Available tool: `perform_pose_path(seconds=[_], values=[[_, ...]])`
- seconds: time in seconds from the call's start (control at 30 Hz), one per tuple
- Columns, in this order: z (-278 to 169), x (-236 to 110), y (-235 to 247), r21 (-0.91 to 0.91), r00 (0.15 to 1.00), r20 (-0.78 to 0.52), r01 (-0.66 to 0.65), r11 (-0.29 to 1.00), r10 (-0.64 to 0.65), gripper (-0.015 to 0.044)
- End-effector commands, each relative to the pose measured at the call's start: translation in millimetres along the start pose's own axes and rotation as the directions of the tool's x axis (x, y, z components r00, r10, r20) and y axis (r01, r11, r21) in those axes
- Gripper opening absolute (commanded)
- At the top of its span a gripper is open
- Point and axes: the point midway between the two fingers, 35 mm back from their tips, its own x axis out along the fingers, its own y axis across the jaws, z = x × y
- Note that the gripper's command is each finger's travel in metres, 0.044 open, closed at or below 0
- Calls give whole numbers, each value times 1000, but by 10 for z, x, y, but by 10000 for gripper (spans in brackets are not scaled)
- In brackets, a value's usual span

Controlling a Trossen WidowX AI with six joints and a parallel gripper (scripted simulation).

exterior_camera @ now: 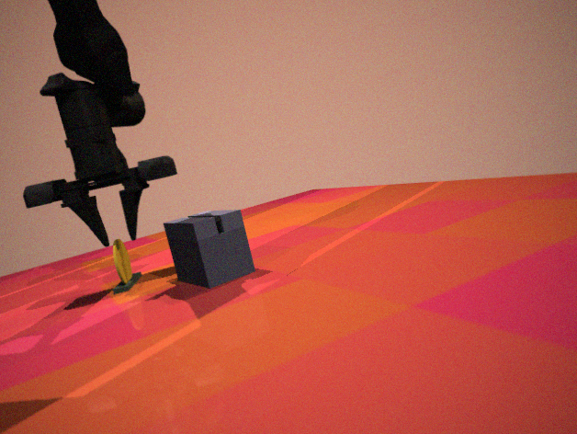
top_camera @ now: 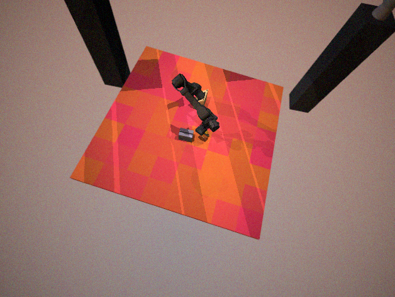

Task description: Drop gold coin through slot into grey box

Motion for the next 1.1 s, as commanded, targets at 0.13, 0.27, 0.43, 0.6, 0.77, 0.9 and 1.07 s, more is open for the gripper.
perform_pose_path(seconds=[0.13, 0.27, 0.43, 0.6, 0.77, 0.9, 1.07], values=[[-17, 141, 13, -10, 1000, -8, 3, 1000, -3, 161], [-20, 205, 13, -10, 1000, -9, 3, 1000, -3, 161], [-25, 285, 15, -10, 1000, -9, 3, 1000, -3, 161], [-33, 364, 18, -10, 1000, -10, 4, 1000, -4, 161], [-44, 441, 23, -10, 1000, -12, 4, 1000, -4, 161], [-49, 478, 26, -10, 1000, -12, 4, 1000, -4, 161], [-49, 478, 26, -10, 1000, -12, 4, 1000, -4, 29]])
